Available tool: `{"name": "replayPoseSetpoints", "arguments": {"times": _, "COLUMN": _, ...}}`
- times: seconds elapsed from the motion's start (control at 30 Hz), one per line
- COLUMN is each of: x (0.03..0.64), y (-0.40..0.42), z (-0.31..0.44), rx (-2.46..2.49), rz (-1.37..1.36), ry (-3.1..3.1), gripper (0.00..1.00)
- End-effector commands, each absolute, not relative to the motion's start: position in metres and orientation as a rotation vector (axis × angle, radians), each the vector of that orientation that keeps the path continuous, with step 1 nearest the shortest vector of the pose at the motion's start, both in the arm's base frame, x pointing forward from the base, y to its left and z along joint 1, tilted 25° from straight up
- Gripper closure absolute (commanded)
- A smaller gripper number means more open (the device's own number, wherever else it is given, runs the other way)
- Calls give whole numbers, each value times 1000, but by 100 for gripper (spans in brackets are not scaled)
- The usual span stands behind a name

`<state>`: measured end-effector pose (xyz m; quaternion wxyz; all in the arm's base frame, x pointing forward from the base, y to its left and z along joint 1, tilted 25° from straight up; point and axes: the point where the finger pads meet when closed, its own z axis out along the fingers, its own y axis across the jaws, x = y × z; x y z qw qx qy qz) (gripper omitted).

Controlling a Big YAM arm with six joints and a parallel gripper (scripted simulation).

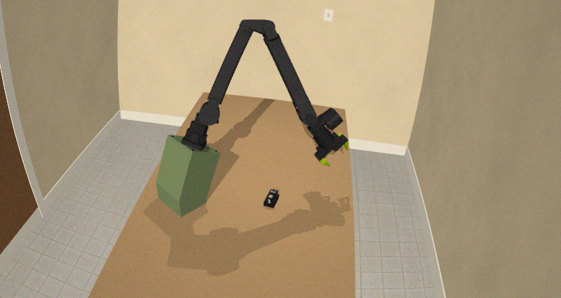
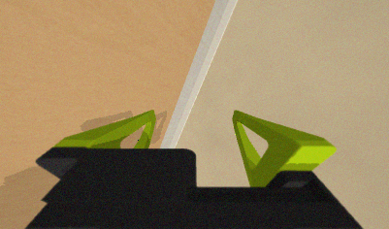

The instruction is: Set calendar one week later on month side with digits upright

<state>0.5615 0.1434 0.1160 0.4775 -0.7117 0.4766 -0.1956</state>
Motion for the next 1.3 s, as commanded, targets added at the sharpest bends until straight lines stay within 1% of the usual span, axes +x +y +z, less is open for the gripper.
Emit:
{"name": "replayPoseSetpoints", "arguments": {"times": 0.0, "x": 538, "y": 101, "z": 117, "rx": -1733, "rz": -416, "ry": 1325, "gripper": 0}}
{"name": "replayPoseSetpoints", "arguments": {"times": 0.03, "x": 519, "y": 84, "z": 102, "rx": -1744, "rz": -366, "ry": 1421, "gripper": 0}}
{"name": "replayPoseSetpoints", "arguments": {"times": 0.07, "x": 516, "y": 81, "z": 100, "rx": -1745, "rz": -360, "ry": 1432, "gripper": 0}}
{"name": "replayPoseSetpoints", "arguments": {"times": 0.1, "x": 493, "y": 64, "z": 85, "rx": -1751, "rz": -302, "ry": 1534, "gripper": 0}}
{"name": "replayPoseSetpoints", "arguments": {"times": 0.2, "x": 493, "y": 64, "z": 84, "rx": -1751, "rz": -301, "ry": 1536, "gripper": 0}}
{"name": "replayPoseSetpoints", "arguments": {"times": 0.27, "x": 446, "y": 36, "z": 59, "rx": -1747, "rz": -185, "ry": 1726, "gripper": 0}}
{"name": "replayPoseSetpoints", "arguments": {"times": 0.33, "x": 423, "y": 25, "z": 49, "rx": -1739, "rz": -129, "ry": 1809, "gripper": 0}}
{"name": "replayPoseSetpoints", "arguments": {"times": 0.4, "x": 385, "y": 12, "z": 35, "rx": -1717, "rz": -33, "ry": 1938, "gripper": 0}}
{"name": "replayPoseSetpoints", "arguments": {"times": 0.43, "x": 382, "y": 11, "z": 34, "rx": -1716, "rz": -26, "ry": 1947, "gripper": 0}}
{"name": "replayPoseSetpoints", "arguments": {"times": 0.5, "x": 351, "y": 3, "z": 24, "rx": -1691, "rz": 55, "ry": 2048, "gripper": 0}}
{"name": "replayPoseSetpoints", "arguments": {"times": 0.6, "x": 324, "y": -2, "z": 18, "rx": -1672, "rz": 125, "ry": 2126, "gripper": 0}}
{"name": "replayPoseSetpoints", "arguments": {"times": 0.73, "x": 322, "y": -4, "z": 19, "rx": -1665, "rz": 133, "ry": 2139, "gripper": 0}}
{"name": "replayPoseSetpoints", "arguments": {"times": 0.77, "x": 335, "y": -7, "z": 28, "rx": -1658, "rz": 105, "ry": 2124, "gripper": 0}}
{"name": "replayPoseSetpoints", "arguments": {"times": 1.27, "x": 335, "y": -7, "z": 27, "rx": -1645, "rz": 101, "ry": 2129, "gripper": 0}}
